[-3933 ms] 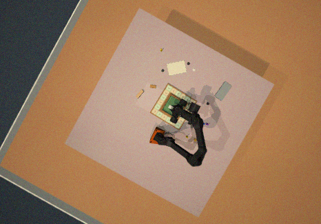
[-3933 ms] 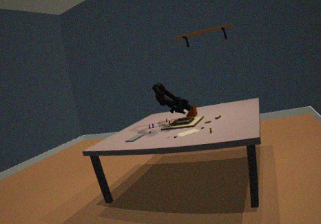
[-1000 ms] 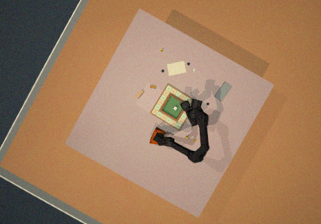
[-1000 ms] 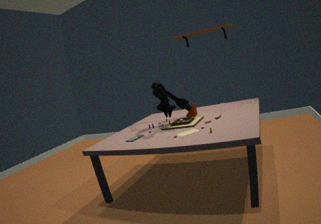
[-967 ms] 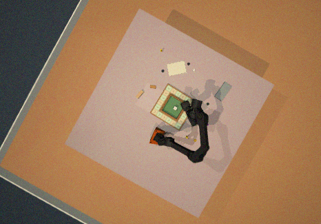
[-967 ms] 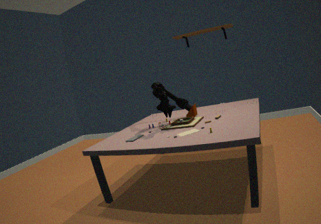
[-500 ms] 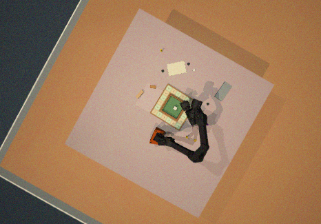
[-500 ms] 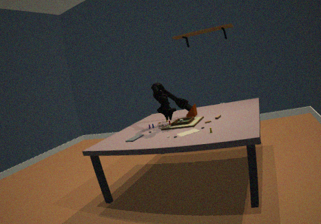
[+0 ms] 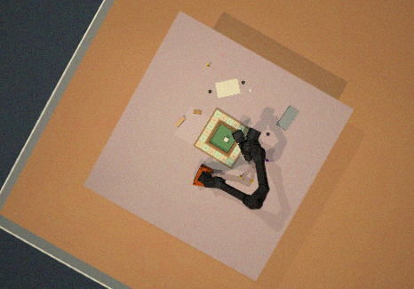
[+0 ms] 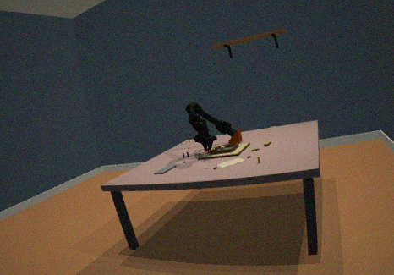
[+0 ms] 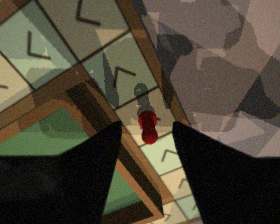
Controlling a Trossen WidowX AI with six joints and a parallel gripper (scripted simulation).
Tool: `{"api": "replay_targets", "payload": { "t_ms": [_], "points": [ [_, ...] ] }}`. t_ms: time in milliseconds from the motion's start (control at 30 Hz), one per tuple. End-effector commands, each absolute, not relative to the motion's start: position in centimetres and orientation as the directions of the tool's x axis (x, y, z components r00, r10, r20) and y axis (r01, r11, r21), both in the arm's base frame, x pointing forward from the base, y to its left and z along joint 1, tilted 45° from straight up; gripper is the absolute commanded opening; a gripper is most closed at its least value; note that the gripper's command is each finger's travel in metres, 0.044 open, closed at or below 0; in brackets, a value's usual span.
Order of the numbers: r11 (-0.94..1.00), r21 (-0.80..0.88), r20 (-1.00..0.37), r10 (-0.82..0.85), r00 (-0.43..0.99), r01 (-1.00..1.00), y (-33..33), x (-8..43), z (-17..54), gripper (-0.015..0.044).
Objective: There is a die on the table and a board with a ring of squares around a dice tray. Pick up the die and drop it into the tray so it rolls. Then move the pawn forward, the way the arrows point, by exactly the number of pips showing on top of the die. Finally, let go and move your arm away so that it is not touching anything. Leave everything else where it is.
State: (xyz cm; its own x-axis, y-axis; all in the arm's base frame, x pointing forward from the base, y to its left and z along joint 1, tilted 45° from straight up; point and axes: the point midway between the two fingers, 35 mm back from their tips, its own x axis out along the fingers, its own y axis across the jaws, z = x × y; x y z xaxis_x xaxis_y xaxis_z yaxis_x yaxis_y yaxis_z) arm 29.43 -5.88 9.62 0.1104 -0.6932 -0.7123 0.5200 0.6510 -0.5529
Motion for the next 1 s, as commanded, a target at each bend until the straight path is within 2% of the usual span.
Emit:
{"api": "replay_targets", "payload": {
  "t_ms": [0, 67, 233, 567, 967],
  "points": [
    [0.648, -0.56, -0.708, -0.697, 0.108, 0.516, -6.4, 29.4, 9.2, 0.02],
    [0.648, -0.56, -0.708, -0.698, 0.108, 0.516, -6.4, 29.4, 9.1, 0.02],
    [0.648, -0.56, -0.708, -0.698, 0.108, 0.516, -6.4, 29.4, 9.1, 0.0069],
    [0.648, -0.56, -0.708, -0.698, 0.108, 0.516, -6.4, 29.4, 9.1, 0.0],
    [0.657, -0.552, -0.719, -0.687, 0.108, 0.513, -2.2, 29.3, 12.9, 0.0]
  ]
}}
